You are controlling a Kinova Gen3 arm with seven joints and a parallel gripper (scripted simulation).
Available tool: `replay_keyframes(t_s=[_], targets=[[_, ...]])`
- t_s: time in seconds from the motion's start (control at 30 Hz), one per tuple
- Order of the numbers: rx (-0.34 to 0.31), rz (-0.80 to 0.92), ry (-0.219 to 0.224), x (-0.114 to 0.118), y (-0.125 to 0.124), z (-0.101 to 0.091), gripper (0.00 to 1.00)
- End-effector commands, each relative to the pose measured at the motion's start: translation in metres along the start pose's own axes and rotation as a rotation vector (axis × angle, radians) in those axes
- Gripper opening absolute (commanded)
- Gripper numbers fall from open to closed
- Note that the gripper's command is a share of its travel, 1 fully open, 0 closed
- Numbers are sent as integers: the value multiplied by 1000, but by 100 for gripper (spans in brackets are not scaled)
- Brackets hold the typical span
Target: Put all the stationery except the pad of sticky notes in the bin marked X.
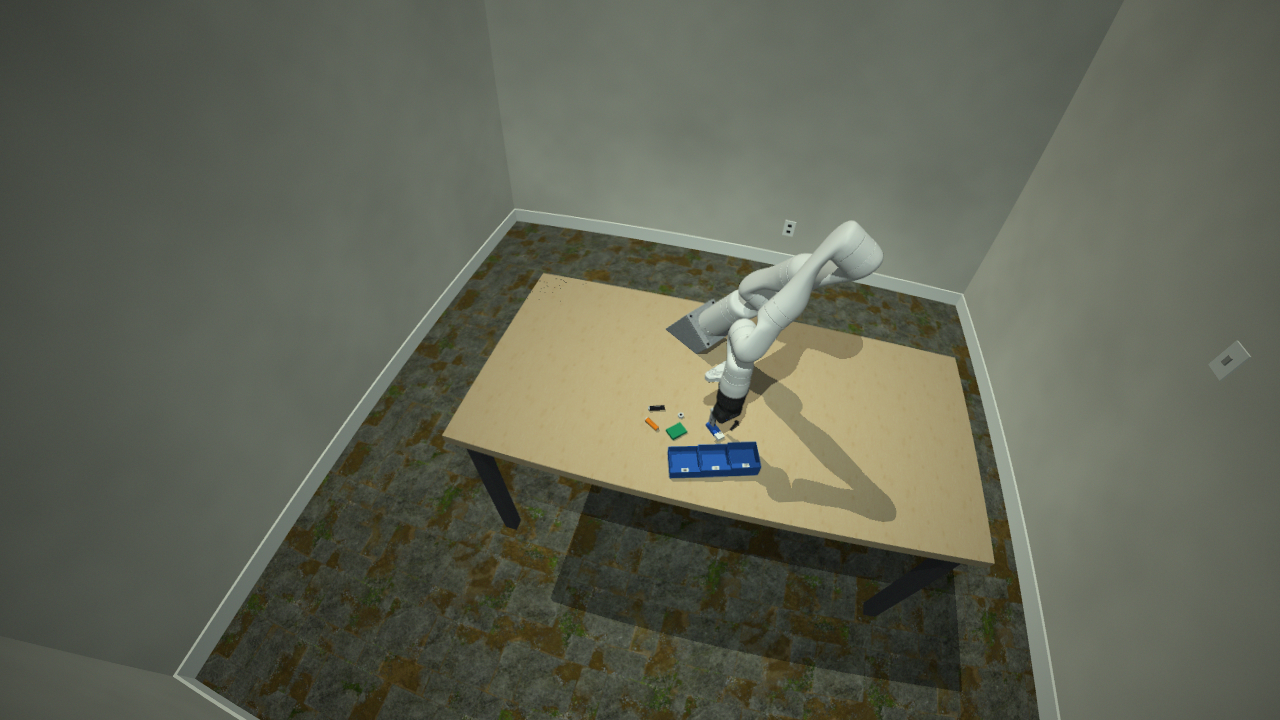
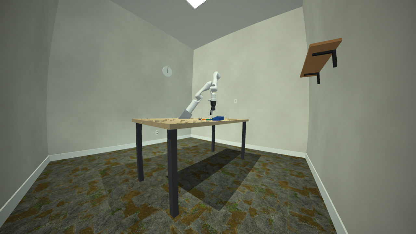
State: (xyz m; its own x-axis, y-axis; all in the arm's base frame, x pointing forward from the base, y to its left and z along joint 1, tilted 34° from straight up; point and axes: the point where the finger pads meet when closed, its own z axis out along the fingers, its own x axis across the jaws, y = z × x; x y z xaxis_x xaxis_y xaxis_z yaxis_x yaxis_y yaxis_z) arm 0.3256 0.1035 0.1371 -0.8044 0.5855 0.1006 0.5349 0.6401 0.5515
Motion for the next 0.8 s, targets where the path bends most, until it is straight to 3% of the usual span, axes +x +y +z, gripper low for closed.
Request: replay_keyframes(t_s=[0.0,0.3,0.77], targets=[[7,4,11,3,-4,12,75],[7,4,11,7,-8,48,75],[7,4,11,4,-5,49,75]])
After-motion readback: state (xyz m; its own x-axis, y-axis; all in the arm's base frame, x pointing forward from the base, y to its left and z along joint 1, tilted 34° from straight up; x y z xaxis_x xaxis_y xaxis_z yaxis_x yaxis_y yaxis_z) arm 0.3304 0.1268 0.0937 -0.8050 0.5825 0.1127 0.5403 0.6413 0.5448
